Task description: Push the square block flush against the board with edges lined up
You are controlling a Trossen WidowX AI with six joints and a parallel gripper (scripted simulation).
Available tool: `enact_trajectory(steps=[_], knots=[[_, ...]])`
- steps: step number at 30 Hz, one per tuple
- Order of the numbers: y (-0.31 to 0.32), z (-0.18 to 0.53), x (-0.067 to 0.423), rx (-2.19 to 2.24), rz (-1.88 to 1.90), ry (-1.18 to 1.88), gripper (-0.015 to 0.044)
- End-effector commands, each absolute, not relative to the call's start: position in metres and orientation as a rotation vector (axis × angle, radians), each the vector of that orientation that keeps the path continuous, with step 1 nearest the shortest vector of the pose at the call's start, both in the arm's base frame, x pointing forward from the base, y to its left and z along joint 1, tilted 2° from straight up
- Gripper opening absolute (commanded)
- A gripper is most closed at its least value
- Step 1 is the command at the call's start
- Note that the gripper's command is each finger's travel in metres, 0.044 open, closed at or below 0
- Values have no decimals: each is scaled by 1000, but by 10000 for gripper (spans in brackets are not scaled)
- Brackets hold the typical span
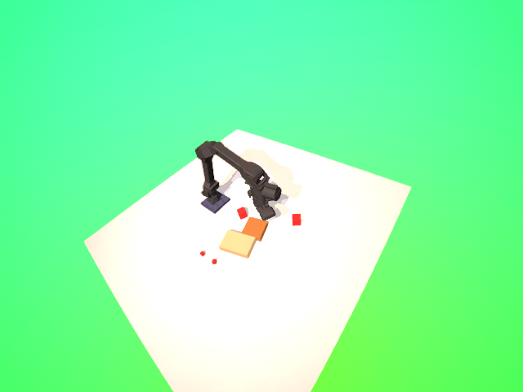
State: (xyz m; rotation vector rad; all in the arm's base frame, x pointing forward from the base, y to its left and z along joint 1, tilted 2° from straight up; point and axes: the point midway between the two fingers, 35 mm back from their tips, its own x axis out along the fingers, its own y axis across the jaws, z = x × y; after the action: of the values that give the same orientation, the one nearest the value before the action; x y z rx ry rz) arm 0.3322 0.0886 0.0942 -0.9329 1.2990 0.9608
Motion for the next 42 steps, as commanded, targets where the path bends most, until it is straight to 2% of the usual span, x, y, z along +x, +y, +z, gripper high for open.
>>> enact_trajectory(steps=[1,20,28,33,42], knots=[[83,94,348,-812,841,1358,0],[52,92,404,-316,359,1505,0],[51,88,404,-311,354,1506,0],[53,37,406,-311,354,1506,0],[51,36,402,-311,354,1506,0]])
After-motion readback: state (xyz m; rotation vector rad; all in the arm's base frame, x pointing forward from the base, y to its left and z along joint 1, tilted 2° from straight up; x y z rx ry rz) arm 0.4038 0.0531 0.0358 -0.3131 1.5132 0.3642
